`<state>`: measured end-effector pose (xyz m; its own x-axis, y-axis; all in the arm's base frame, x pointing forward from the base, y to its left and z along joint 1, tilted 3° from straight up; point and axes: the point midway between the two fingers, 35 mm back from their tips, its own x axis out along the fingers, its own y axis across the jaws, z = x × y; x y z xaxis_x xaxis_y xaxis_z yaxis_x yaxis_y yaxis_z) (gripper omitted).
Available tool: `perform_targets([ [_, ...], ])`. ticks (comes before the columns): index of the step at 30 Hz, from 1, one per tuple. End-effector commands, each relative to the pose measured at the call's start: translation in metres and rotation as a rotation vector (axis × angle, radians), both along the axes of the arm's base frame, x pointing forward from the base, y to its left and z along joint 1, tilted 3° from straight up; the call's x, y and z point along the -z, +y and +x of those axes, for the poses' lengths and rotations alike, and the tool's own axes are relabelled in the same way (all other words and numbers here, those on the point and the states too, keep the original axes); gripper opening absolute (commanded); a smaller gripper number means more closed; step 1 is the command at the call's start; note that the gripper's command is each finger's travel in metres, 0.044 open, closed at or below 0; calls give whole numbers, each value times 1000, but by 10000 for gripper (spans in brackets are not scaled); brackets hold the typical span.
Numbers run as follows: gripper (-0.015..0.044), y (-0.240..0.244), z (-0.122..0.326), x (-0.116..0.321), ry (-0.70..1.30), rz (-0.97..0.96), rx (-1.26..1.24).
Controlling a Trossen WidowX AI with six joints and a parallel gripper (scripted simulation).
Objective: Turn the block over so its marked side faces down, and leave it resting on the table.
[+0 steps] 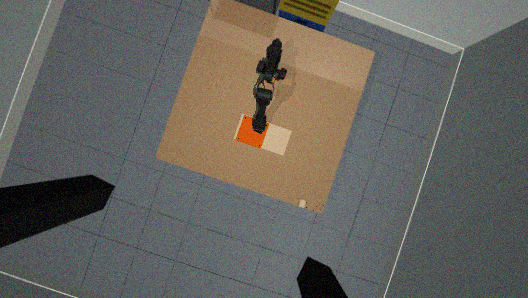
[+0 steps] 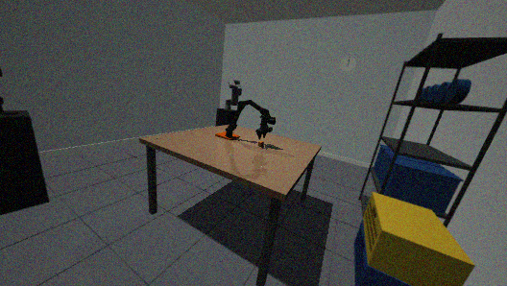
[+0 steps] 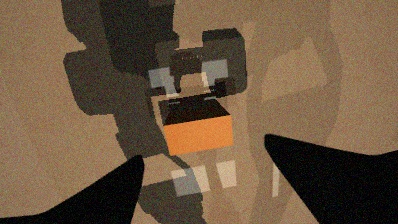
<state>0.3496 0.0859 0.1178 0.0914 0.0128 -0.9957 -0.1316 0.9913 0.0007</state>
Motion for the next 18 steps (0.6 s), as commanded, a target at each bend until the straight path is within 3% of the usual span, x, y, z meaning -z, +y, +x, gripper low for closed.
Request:
perform_targets([
  [1, 440, 0, 0, 14, 6, 2, -6],
  [18, 440, 1, 2, 35, 6, 2, -6],
])
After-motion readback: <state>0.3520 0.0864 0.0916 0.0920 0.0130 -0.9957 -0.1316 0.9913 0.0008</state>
